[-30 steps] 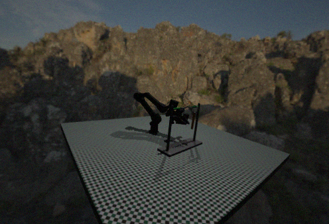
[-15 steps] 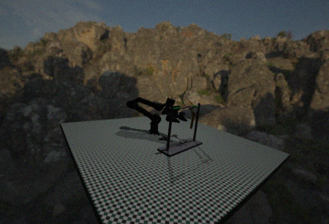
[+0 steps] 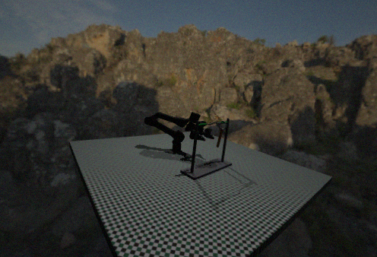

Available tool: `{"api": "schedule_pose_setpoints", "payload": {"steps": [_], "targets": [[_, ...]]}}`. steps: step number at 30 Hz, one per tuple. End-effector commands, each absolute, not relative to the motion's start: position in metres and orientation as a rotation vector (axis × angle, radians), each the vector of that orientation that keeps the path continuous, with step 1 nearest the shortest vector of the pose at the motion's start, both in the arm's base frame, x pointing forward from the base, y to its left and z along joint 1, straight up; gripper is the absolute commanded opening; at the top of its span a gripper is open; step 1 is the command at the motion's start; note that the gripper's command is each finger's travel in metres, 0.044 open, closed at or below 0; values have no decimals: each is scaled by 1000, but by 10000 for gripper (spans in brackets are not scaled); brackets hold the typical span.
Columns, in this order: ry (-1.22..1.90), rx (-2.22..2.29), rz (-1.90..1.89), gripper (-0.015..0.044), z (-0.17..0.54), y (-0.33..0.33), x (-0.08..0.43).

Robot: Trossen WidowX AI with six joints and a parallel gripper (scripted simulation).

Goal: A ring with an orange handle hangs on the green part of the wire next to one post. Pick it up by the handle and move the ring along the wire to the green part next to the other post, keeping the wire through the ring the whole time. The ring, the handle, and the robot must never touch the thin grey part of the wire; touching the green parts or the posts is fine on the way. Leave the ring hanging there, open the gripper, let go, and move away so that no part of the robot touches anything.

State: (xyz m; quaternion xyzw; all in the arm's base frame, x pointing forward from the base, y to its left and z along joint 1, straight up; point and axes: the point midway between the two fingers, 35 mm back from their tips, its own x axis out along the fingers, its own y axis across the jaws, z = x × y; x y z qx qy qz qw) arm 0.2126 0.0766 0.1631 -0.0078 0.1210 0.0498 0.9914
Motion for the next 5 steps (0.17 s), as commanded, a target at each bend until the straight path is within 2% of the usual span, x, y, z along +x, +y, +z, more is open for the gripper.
{"api": "schedule_pose_setpoints", "payload": {"steps": [1,5], "targets": [[236,-8,98,440,166,76,212],[236,-8,98,440,166,76,212]]}}
